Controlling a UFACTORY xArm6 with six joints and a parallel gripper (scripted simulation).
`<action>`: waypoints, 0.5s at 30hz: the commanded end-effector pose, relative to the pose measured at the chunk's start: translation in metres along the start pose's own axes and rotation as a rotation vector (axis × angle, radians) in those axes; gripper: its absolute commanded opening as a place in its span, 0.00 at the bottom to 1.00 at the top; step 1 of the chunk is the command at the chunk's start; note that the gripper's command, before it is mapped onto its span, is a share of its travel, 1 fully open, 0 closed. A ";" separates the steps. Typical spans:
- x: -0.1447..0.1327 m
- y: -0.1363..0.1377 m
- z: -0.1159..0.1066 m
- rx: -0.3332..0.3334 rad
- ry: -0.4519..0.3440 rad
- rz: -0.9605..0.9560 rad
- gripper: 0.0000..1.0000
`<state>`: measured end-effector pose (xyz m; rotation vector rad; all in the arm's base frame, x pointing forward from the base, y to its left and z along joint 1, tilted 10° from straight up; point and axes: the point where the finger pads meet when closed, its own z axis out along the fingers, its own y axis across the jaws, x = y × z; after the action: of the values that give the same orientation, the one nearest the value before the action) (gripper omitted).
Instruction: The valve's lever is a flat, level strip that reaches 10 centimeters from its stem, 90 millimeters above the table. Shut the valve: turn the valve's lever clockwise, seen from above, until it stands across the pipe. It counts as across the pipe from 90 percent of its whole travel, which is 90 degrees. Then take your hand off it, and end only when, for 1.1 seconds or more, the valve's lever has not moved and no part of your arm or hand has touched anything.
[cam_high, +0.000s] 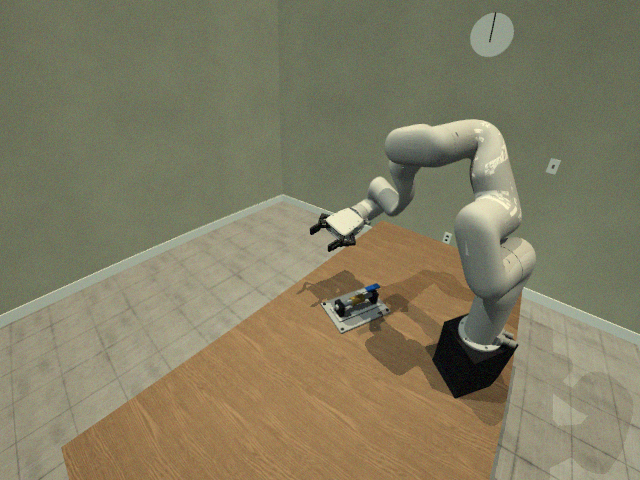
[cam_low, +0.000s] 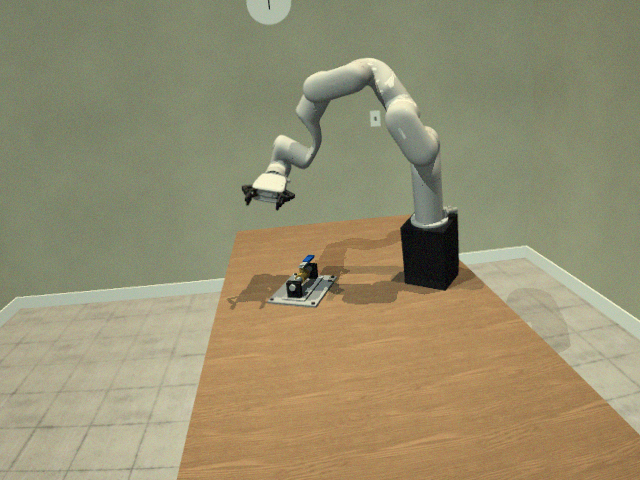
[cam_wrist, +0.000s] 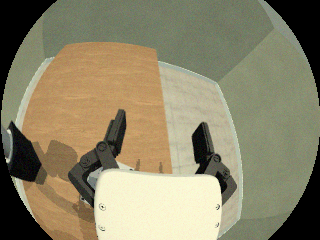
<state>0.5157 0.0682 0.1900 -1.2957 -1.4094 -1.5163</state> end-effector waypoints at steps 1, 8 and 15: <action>0.000 0.000 0.000 0.001 -0.004 0.000 1.00; -0.063 -0.044 -0.013 0.075 -0.256 0.180 1.00; -0.149 -0.110 -0.072 0.142 -0.777 0.396 1.00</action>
<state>0.4554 0.0261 0.0546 -1.8453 -1.4870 -0.8614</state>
